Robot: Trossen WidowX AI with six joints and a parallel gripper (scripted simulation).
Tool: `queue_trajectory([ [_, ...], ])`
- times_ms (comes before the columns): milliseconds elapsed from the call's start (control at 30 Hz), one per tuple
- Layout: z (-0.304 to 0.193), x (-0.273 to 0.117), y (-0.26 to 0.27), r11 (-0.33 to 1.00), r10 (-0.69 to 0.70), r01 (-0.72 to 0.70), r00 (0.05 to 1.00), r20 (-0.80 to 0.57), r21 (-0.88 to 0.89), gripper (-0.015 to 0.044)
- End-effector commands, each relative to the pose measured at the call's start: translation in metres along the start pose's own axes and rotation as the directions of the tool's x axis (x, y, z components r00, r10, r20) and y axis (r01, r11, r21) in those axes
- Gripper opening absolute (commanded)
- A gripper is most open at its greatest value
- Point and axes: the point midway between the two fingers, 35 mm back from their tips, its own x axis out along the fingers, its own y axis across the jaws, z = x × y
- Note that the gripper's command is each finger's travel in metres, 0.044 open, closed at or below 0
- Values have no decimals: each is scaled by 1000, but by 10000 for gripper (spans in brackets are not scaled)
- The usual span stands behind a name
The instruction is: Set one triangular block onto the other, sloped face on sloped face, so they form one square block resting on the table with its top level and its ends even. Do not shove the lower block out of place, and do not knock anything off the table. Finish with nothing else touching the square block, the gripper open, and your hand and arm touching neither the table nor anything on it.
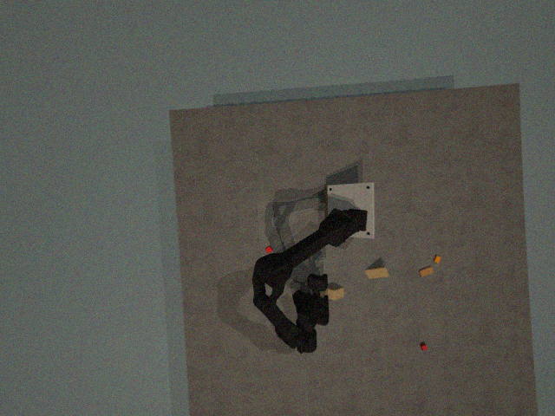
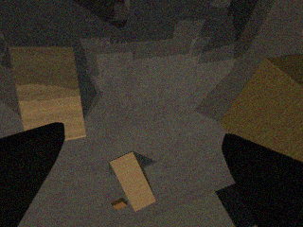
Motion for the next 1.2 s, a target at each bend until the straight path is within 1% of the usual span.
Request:
queue_trajectory([
  [0,36,-36,24,924,334,-375,888,-317,-78,440],
  [433,36,-34,25,924,334,-375,888,-317,-78,440],
  [500,32,-22,32,924,334,-375,888,-317,-78,440],
  [700,9,40,55,924,331,-373,888,-318,-79,440],
  [767,4,52,58,925,331,-373,889,-318,-79,440],
  [1100,3,54,57,925,331,-372,889,-318,-79,440],
  [1167,4,53,57,926,329,-369,890,-315,-76,387],
])
